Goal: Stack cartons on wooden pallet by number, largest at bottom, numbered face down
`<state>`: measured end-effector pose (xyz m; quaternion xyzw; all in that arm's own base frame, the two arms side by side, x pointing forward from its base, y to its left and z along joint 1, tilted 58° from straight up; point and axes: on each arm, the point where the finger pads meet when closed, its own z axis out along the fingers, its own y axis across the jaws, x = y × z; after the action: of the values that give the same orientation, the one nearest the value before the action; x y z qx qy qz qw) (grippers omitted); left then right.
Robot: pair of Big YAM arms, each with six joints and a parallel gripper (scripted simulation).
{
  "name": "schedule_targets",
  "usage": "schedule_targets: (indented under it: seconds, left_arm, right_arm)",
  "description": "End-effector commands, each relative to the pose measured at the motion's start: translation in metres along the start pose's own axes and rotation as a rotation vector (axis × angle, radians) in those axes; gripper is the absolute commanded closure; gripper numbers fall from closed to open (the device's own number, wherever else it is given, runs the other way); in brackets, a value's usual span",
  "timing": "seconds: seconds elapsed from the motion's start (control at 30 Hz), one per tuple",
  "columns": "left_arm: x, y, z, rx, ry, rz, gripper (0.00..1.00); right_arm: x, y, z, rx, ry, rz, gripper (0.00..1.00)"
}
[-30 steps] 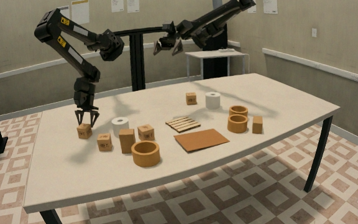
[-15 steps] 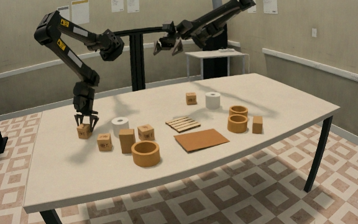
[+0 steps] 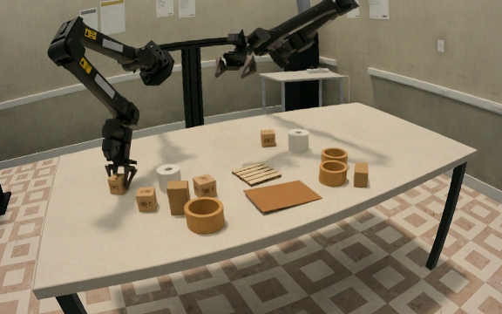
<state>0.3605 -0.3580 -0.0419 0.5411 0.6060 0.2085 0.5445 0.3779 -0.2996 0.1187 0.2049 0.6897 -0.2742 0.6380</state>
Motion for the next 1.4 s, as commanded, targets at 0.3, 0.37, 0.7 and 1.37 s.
schedule_targets:
  seconds: [0.3,0.37,0.7,1.37]
  left_arm:
    - [-0.003,0.005,0.004,-0.014,-0.005,-0.003,0.0]
    - [-0.003,0.005,0.004,-0.014,-0.005,-0.003,0.0]
    - [-0.003,0.005,0.004,-0.014,-0.005,-0.003,0.0]
    - [0.008,0.019,-0.049,-0.057,-0.04,-0.075,0.0]
  right_arm:
    - [0.0,-0.004,-0.002,0.006,0.003,0.015,0.46]
    - [0.001,0.0,-0.002,0.0,0.005,0.004,0.49]
    - [-0.001,0.0,-0.01,-0.001,0.016,0.014,0.62]
    - [-0.031,0.002,-0.067,-0.005,0.016,0.014,0.5]
